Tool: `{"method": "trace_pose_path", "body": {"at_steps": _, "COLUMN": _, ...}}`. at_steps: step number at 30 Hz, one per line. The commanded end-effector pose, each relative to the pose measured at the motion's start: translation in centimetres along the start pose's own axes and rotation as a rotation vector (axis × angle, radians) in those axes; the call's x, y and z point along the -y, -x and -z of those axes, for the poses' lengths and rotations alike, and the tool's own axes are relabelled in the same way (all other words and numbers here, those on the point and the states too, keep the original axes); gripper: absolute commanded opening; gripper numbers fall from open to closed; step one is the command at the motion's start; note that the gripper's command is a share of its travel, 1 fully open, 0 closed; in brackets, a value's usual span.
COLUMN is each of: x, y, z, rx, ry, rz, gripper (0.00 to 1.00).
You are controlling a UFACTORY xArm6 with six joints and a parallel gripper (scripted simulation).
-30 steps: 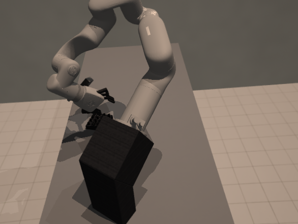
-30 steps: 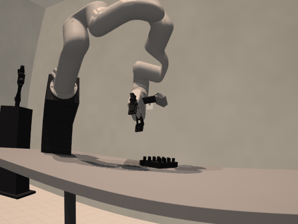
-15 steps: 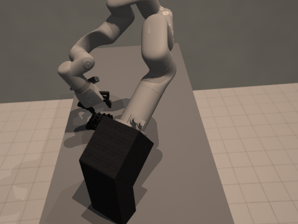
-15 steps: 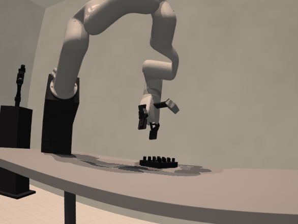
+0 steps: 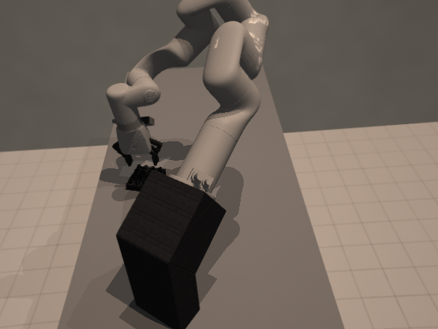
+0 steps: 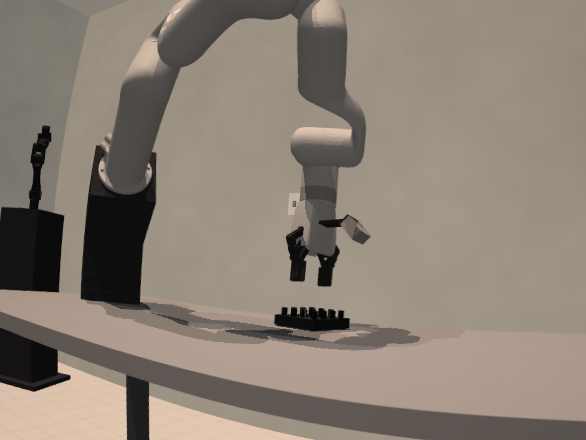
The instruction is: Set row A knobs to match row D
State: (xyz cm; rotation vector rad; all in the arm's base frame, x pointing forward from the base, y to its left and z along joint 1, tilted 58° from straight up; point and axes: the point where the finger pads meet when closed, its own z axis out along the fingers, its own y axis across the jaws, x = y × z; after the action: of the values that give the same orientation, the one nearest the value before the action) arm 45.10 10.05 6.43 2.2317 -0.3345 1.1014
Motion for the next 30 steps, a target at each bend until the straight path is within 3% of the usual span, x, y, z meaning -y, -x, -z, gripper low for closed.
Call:
{"method": "trace_pose_path", "body": {"at_steps": 1, "x": 1.01, "y": -0.52, "z": -0.82, "rx": 0.034, "ry": -0.072, "rz": -0.033, "gripper": 1.0}}
{"method": "trace_pose_path", "body": {"at_steps": 30, "x": 1.22, "y": -0.72, "z": -1.01, "rx": 0.044, "ry": -0.091, "rz": -0.044, "gripper": 1.0}}
